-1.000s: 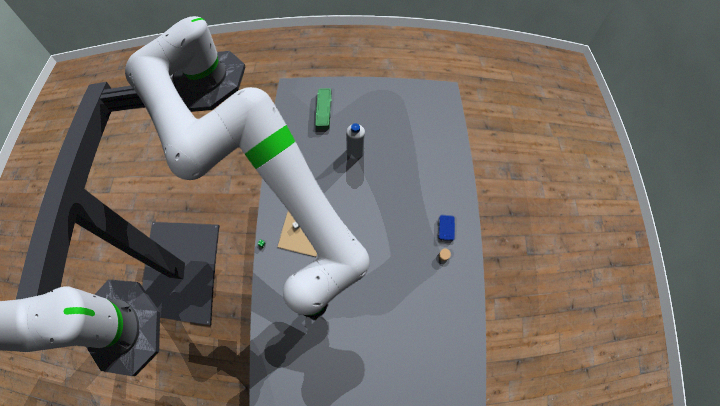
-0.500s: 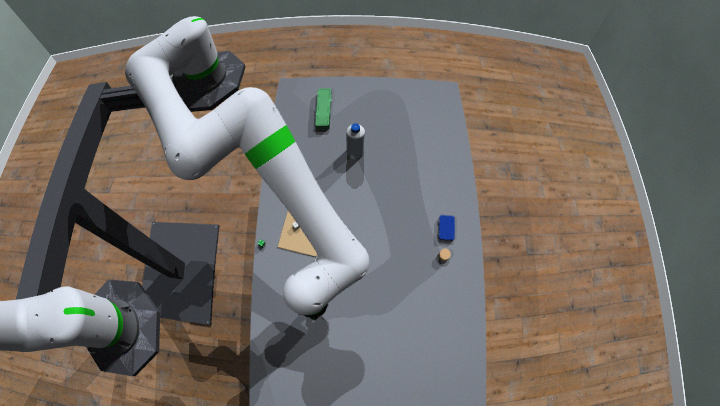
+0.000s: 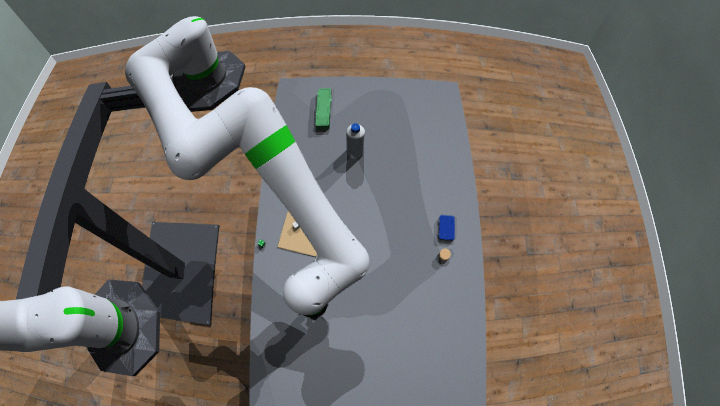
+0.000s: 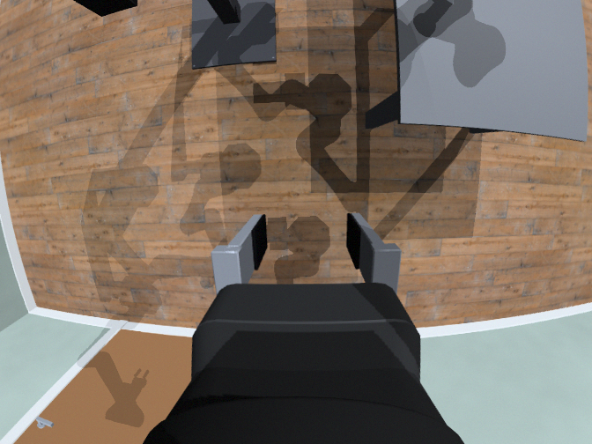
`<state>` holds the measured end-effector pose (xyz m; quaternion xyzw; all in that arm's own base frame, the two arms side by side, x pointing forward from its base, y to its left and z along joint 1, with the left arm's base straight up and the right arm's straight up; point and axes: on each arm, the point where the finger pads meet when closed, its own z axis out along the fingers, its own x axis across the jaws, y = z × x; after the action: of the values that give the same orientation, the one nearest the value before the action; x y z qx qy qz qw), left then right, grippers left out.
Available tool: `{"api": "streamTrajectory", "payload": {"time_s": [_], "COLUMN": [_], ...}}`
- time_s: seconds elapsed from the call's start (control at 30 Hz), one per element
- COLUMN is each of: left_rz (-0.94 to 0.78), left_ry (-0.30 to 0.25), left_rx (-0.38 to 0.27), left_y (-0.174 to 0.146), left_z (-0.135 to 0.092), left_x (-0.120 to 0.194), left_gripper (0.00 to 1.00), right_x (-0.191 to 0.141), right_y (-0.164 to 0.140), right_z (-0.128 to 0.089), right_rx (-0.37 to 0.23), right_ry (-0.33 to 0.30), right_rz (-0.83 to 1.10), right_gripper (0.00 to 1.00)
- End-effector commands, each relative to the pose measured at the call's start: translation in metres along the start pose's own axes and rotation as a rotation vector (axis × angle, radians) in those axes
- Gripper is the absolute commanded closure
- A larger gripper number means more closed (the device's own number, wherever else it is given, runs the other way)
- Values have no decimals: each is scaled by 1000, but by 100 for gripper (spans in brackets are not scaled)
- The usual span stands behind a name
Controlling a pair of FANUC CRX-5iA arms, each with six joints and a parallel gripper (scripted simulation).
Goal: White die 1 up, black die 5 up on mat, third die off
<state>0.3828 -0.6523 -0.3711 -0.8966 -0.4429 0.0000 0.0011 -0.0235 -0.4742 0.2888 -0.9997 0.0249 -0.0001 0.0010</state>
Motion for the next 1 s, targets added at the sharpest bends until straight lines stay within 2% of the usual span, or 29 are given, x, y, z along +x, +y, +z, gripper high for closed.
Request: {"api": "streamTrajectory", "payload": {"time_s": [0.0,0.7,0.83,0.97], "left_rz": [0,0,0,0], "left_ry": [-1,-1,-1,-1], "left_rx": [-2,-2,-2,-2], "left_y": [1,1,1,1], "left_z": [-1,-4,-20,-48], "left_x": [0,0,0,0], "left_gripper": [60,60,60,60], "right_x": [0,0,0,0], "right_y": [0,0,0,0], "right_z": [-1,-1,-1,-1], "right_rx": [-2,-2,-2,-2], "right_ry": [0,0,0,0], "right_rz": [0,0,0,0], "right_gripper": [0,0,0,0]}}
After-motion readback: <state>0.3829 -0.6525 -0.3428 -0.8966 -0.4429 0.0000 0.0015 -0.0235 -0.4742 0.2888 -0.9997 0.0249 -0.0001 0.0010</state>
